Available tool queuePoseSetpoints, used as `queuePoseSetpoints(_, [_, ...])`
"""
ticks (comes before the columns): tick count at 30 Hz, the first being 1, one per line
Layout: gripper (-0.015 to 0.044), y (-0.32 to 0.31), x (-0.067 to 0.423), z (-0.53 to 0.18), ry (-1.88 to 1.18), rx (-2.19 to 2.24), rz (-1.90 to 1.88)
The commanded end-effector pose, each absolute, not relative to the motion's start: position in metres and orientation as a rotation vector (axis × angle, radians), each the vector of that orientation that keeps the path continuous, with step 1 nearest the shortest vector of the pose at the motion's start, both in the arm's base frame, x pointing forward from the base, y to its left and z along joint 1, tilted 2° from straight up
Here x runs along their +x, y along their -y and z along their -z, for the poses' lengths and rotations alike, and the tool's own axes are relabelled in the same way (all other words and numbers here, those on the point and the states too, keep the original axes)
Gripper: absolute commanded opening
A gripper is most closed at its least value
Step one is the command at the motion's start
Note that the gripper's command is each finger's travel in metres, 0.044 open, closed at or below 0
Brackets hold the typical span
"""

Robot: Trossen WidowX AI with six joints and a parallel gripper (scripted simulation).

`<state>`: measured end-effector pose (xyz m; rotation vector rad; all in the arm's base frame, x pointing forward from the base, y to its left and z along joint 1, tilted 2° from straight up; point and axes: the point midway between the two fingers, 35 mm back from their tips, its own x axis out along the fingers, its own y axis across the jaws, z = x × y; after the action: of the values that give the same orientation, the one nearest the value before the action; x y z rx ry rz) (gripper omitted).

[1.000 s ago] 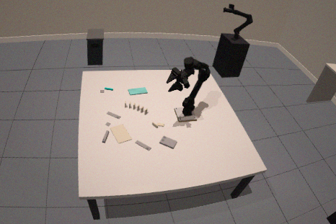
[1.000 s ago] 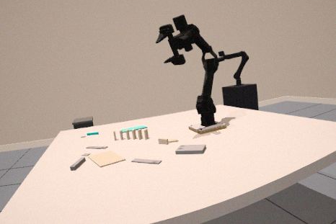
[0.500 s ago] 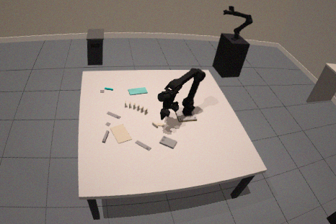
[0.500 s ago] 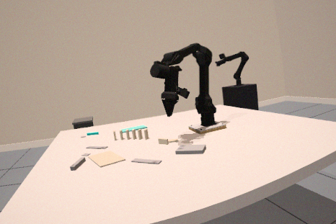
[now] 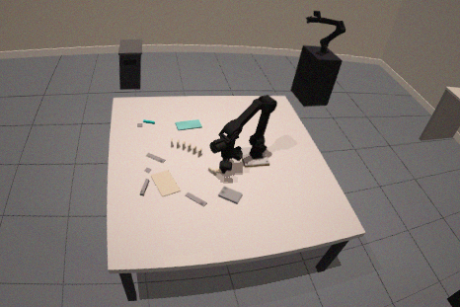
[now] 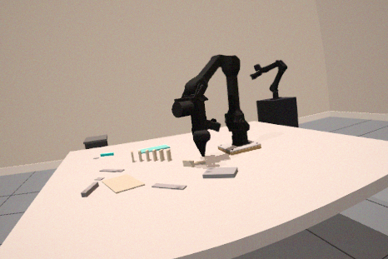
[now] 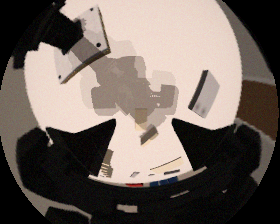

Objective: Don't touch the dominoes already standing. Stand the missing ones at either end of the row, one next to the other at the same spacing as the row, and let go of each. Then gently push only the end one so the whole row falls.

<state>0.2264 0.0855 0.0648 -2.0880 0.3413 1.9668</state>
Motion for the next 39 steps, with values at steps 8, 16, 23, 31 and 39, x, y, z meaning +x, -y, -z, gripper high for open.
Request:
queuePoseSetpoints(8, [0.044,-0.082,0.226,-0.034,-0.338,-2.082,-1.984])
queuePoseSetpoints(16, [0.044,-0.082,0.226,-0.024,-0.338,-2.082,-1.984])
queuePoseSetpoints(23, [0.0335,-0.082,0.226,-0.024,-0.338,-2.082,-1.984])
queuePoseSetpoints(31, [0.0125,-0.082,0.226,-0.024,-0.338,-2.082,-1.984])
queuePoseSetpoints(39, [0.0107,-0.082,0.226,-0.024,-0.338,-2.082,-1.984])
